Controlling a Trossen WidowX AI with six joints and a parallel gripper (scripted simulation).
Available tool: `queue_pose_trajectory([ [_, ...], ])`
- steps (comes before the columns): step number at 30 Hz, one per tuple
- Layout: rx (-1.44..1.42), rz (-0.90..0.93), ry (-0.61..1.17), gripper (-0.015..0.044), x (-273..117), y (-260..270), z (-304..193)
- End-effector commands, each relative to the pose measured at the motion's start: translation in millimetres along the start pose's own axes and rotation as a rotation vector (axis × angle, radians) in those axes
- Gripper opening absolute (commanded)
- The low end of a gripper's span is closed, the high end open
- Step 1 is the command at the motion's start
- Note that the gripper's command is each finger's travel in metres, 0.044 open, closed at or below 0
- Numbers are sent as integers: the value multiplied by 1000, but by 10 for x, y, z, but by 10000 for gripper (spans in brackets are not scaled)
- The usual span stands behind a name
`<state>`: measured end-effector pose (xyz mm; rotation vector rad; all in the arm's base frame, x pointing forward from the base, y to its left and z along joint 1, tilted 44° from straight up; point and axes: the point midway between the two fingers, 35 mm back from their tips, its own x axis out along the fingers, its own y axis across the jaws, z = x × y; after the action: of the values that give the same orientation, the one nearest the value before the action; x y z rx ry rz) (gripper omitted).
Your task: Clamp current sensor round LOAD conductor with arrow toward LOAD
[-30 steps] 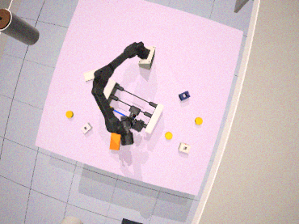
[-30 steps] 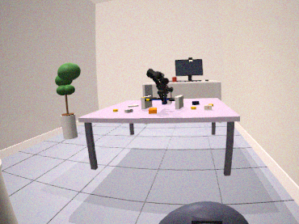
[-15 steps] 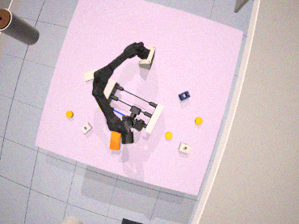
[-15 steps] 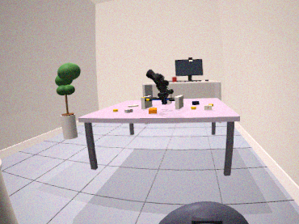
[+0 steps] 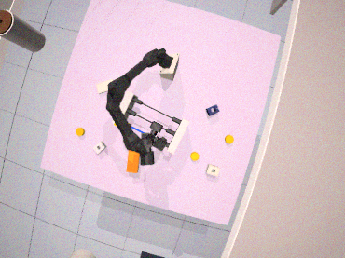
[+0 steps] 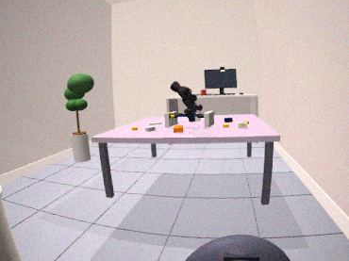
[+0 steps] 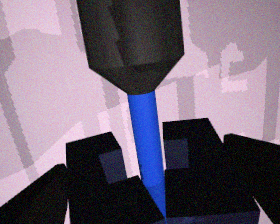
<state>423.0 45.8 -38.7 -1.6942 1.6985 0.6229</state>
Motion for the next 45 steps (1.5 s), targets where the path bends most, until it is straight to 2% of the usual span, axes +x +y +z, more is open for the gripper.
queue_pose_trajectory([
  [1,0,0,0,387,-1,-1,0],
  [16,0,0,0,287,-1,-1,0],
  [27,0,0,0,0,-1,-1,0],
  [45,0,0,0,0,-1,-1,0],
])
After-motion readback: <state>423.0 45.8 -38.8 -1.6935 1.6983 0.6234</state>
